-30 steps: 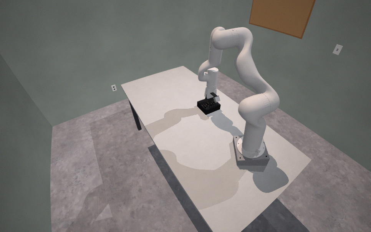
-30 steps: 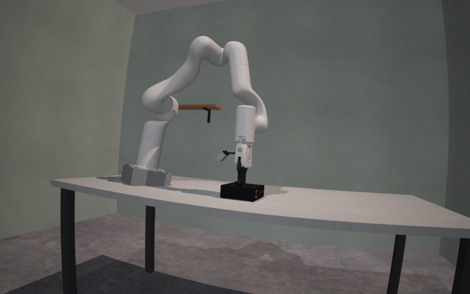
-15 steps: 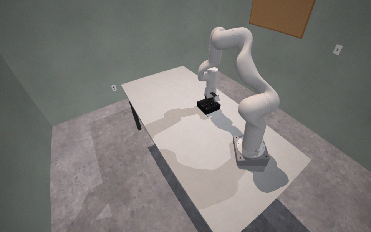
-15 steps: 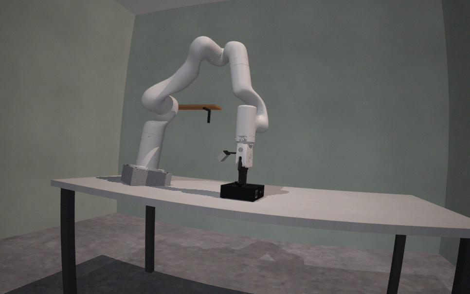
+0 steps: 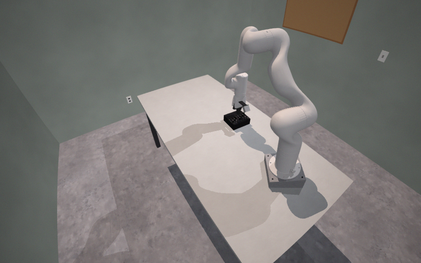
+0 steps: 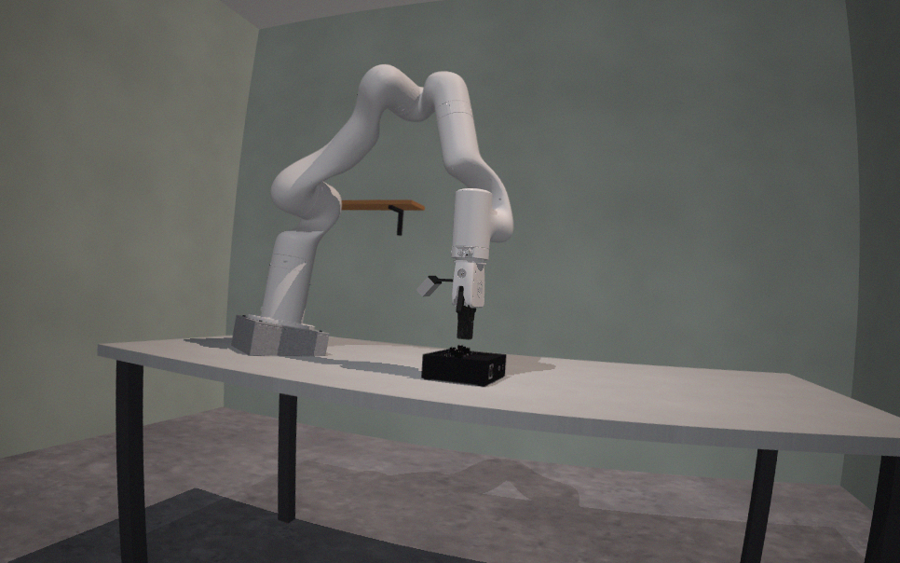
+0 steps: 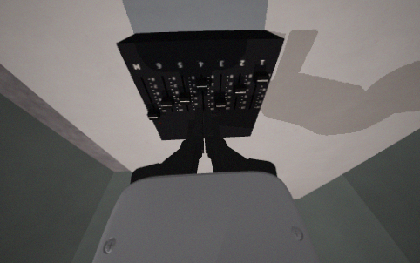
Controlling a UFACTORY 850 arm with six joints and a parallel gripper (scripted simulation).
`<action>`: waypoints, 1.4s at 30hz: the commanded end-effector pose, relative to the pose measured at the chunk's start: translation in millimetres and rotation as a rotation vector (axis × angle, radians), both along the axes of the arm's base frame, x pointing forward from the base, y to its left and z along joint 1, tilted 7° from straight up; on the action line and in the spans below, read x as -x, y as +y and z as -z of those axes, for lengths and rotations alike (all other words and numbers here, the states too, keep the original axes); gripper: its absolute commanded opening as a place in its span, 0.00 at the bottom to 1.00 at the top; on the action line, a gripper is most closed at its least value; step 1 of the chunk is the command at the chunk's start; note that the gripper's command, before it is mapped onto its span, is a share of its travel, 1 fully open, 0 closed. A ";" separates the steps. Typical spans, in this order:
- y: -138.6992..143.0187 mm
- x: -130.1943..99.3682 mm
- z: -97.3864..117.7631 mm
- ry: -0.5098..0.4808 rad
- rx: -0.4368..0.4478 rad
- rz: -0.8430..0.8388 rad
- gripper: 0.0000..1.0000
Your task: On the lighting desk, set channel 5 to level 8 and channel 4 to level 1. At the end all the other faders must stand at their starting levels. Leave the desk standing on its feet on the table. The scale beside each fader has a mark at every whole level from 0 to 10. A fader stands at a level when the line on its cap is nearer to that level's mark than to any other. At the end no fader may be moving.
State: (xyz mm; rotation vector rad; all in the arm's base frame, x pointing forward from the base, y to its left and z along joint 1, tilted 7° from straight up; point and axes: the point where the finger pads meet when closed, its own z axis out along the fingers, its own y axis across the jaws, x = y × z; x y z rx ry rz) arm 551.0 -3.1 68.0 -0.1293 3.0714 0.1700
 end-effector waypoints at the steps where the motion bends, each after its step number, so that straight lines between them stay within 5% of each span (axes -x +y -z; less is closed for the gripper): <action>1: -0.9 -0.5 -8.1 -0.002 0.000 0.000 0.00; 29: -1.9 0.5 -10.4 0.007 -0.005 0.082 0.00; 42: -6.9 7.5 -8.2 0.078 -0.043 0.700 0.00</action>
